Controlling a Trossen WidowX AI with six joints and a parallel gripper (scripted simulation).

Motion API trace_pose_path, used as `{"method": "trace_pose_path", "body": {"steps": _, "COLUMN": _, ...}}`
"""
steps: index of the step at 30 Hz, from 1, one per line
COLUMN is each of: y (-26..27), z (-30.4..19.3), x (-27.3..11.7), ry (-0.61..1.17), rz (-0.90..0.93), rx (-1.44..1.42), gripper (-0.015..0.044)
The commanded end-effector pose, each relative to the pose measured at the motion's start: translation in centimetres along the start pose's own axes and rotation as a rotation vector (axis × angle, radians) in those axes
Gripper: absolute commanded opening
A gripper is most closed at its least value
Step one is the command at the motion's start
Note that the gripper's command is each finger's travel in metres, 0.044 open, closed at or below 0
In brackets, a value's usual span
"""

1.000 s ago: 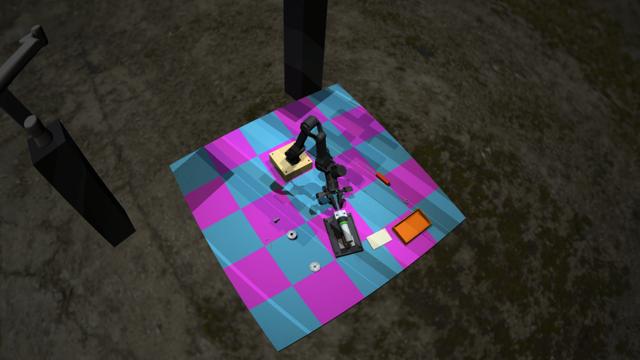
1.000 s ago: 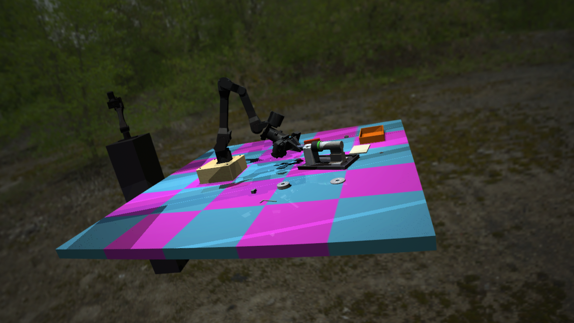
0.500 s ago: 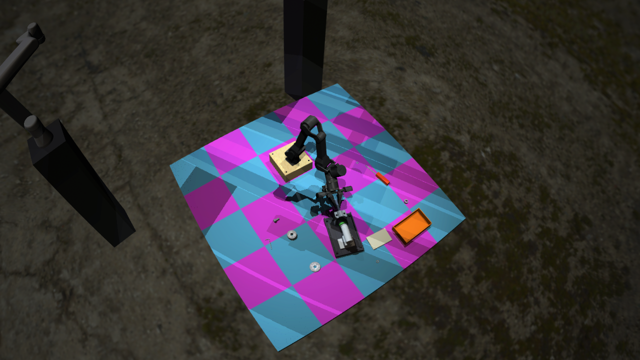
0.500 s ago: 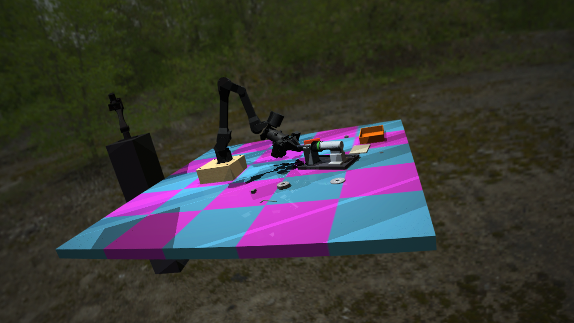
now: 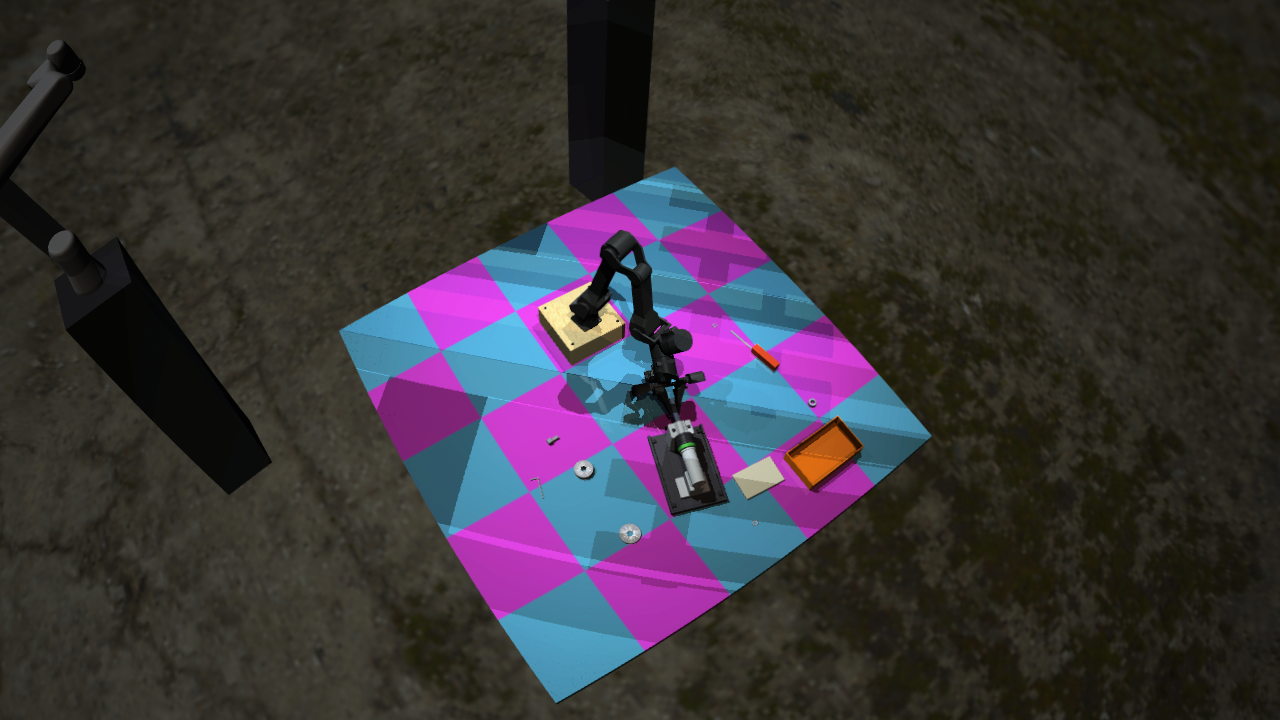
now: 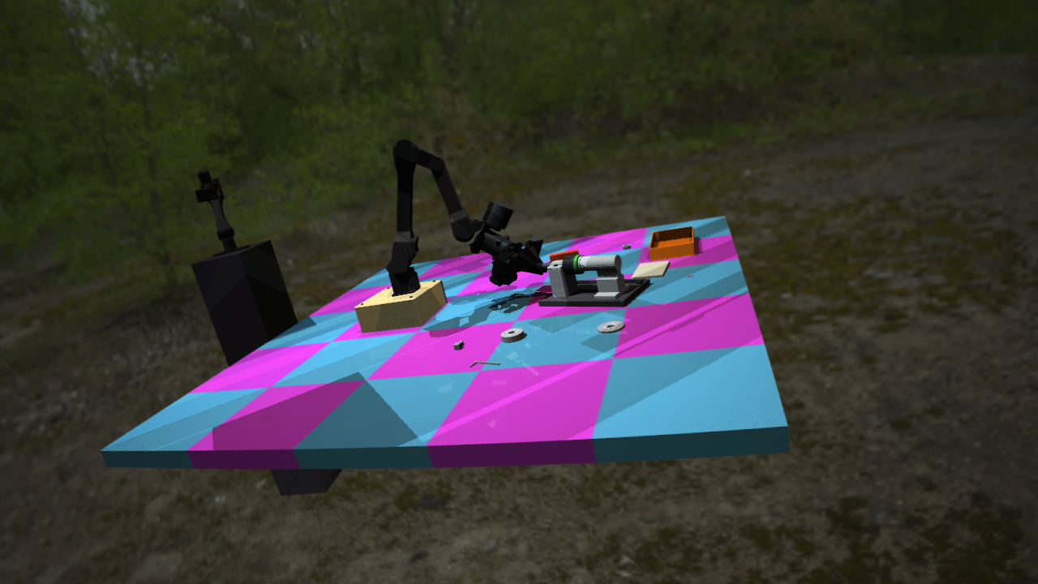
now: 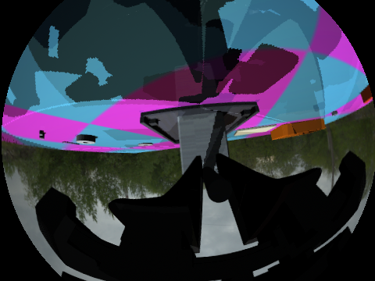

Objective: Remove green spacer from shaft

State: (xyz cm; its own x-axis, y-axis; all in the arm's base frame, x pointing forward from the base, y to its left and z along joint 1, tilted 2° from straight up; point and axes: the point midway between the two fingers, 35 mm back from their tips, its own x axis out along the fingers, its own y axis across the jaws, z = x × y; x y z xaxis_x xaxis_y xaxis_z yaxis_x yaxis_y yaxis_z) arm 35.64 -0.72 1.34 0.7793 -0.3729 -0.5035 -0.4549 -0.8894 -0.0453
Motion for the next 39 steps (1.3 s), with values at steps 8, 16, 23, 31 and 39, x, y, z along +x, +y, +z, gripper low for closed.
{"method": "trace_pose_path", "body": {"steps": 8, "y": 0.03, "z": 0.12, "x": -0.13, "ry": -0.001, "rz": 0.001, "rx": 0.003, "gripper": 0.0}}
{"method": "trace_pose_path", "body": {"steps": 16, "y": 0.03, "z": 0.16, "x": -0.21, "ry": -0.001, "rz": 0.001, "rx": 0.003, "gripper": 0.0}}
{"method": "trace_pose_path", "body": {"steps": 23, "y": 0.03, "z": 0.2, "x": -0.27, "ry": -0.001, "rz": 0.001, "rx": 0.003, "gripper": 0.0}}
{"method": "trace_pose_path", "body": {"steps": 31, "y": 0.03, "z": 0.25, "x": -0.35, "ry": -0.001, "rz": 0.001, "rx": 0.003, "gripper": 0.0}}
{"method": "trace_pose_path", "body": {"steps": 39, "y": 0.03, "z": 0.29, "x": -0.42, "ry": -0.001, "rz": 0.001, "rx": 0.003, "gripper": 0.0}}
